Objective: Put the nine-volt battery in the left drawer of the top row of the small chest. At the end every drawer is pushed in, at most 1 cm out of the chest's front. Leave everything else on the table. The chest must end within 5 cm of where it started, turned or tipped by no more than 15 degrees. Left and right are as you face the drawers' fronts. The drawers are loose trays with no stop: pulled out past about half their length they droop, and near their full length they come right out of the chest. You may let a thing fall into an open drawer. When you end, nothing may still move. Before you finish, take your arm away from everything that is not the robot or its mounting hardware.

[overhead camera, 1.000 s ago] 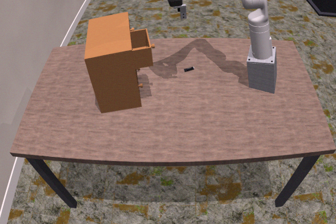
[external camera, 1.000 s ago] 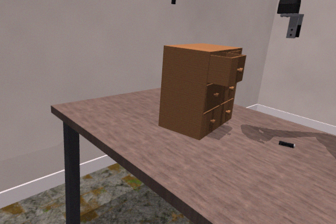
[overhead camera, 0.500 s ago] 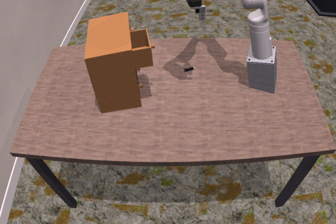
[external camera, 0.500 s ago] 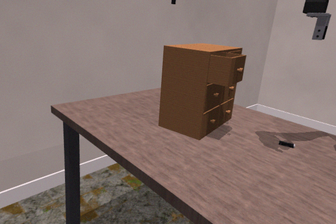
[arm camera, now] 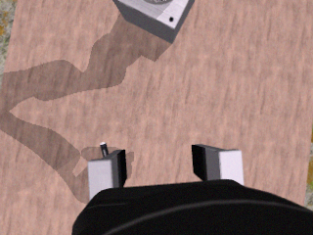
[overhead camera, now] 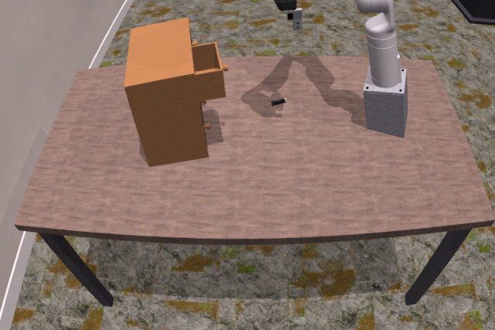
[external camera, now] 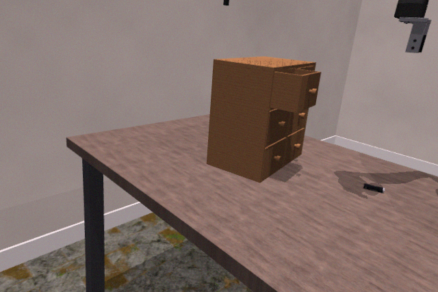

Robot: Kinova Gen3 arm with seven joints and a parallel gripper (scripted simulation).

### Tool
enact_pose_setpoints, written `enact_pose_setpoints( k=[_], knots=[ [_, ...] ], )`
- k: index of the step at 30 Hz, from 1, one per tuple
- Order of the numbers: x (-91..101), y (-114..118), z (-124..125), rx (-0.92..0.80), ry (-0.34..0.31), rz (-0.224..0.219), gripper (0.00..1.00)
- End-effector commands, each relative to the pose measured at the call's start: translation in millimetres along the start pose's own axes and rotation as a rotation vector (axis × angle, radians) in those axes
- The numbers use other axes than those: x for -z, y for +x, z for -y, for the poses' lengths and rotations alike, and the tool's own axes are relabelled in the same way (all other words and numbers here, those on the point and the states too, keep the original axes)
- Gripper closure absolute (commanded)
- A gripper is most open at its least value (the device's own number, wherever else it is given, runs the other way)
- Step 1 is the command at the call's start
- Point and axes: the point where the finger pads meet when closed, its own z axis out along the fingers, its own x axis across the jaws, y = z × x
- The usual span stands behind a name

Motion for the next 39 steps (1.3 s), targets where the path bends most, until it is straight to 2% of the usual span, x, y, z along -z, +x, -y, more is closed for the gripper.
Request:
enact_pose_setpoints(
  k=[1,13,27,39],
  knots=[
    [-1.3,0,0,0.000,-0.005,0.000,0.00],
    [-11.8,0,-7,0.000,-0.050,0.000,0.00],
    [-32.5,0,-21,0.001,-0.140,0.000,0.00],
    [-56.1,0,-37,0.001,-0.242,0.001,0.00]
  ],
)
